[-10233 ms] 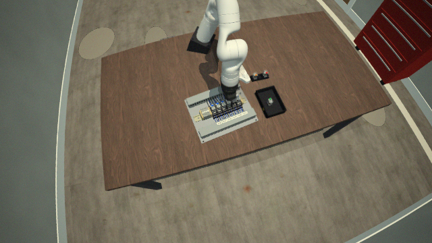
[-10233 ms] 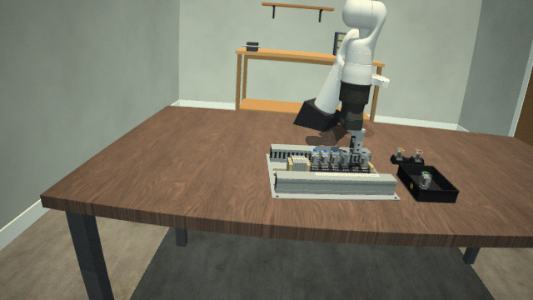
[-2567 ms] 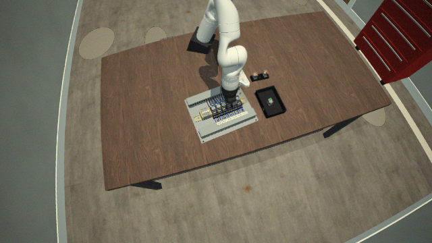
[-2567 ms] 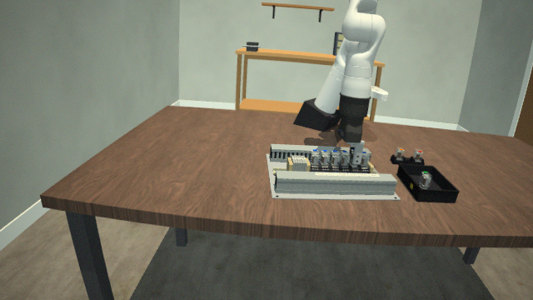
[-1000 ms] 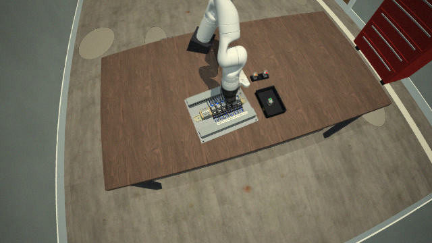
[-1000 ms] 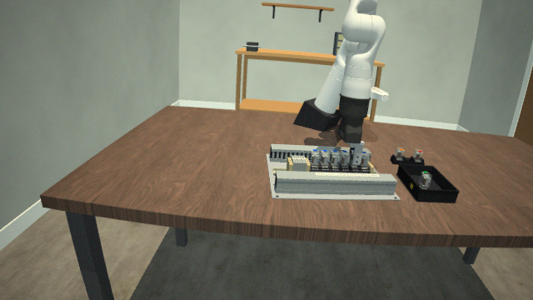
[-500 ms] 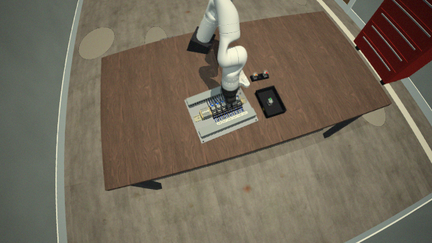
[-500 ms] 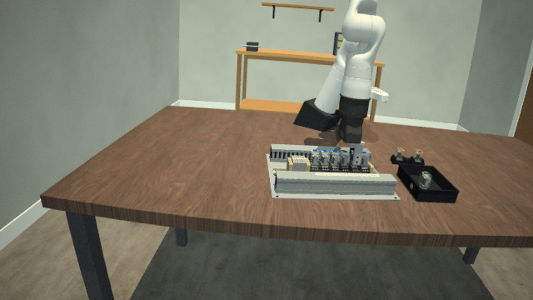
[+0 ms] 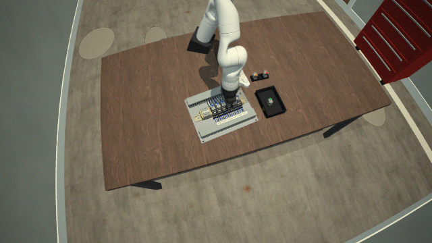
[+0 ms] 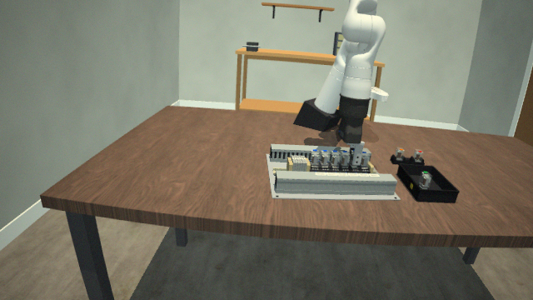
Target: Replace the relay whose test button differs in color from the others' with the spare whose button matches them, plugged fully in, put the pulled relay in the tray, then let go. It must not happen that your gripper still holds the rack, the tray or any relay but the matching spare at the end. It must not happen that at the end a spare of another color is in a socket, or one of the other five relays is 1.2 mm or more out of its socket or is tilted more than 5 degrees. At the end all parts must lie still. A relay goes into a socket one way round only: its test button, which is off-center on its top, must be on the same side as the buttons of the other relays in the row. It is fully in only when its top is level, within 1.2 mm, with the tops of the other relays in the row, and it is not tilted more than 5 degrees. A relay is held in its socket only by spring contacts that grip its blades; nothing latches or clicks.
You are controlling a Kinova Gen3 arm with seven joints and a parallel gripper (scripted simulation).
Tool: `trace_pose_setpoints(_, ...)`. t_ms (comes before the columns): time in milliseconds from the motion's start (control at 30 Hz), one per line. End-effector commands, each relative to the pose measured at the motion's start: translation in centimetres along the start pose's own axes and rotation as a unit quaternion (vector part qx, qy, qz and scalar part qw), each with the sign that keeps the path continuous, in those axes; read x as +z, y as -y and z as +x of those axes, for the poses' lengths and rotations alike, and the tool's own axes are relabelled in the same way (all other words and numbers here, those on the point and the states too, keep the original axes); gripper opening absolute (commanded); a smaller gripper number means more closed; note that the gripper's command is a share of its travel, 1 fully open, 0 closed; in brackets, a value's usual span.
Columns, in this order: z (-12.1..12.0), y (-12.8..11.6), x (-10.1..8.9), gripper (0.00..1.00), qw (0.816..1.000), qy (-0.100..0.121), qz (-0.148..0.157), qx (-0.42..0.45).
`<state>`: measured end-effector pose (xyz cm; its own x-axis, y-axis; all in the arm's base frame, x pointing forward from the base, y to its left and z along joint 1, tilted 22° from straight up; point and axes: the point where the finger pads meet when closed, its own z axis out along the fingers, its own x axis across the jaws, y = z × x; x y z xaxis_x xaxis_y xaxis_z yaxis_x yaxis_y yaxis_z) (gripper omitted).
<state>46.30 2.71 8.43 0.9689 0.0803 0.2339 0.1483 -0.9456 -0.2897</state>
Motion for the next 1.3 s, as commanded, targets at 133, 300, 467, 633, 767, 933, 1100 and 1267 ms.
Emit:
trace_pose_setpoints(133, 0.0, 0.0, 0.1, 0.0, 1.0, -0.001, 0.0, 0.0)
trace_pose_setpoints(300, 0.0, 0.0, 0.3, 0.0, 1.0, -0.001, 0.0, 0.0)
trace_pose_setpoints(467, 0.0, 0.0, 0.4, 0.0, 1.0, -0.001, 0.0, 0.0)
trace_pose_setpoints(633, 0.0, -0.1, 0.4, 0.0, 1.0, -0.001, -0.001, 0.0)
trace_pose_setpoints(767, 0.0, -0.1, 0.6, 0.0, 1.0, -0.001, -0.001, 0.0)
trace_pose_setpoints(933, 0.0, -0.1, 0.9, 0.0, 1.0, -0.001, -0.001, 0.0)
trace_pose_setpoints(1100, 0.0, -0.1, 1.1, 0.0, 1.0, -0.001, -0.001, 0.0)
trace_pose_setpoints(1267, 0.1, -0.1, 0.4, 1.0, 1.0, -0.002, -0.005, -0.001)
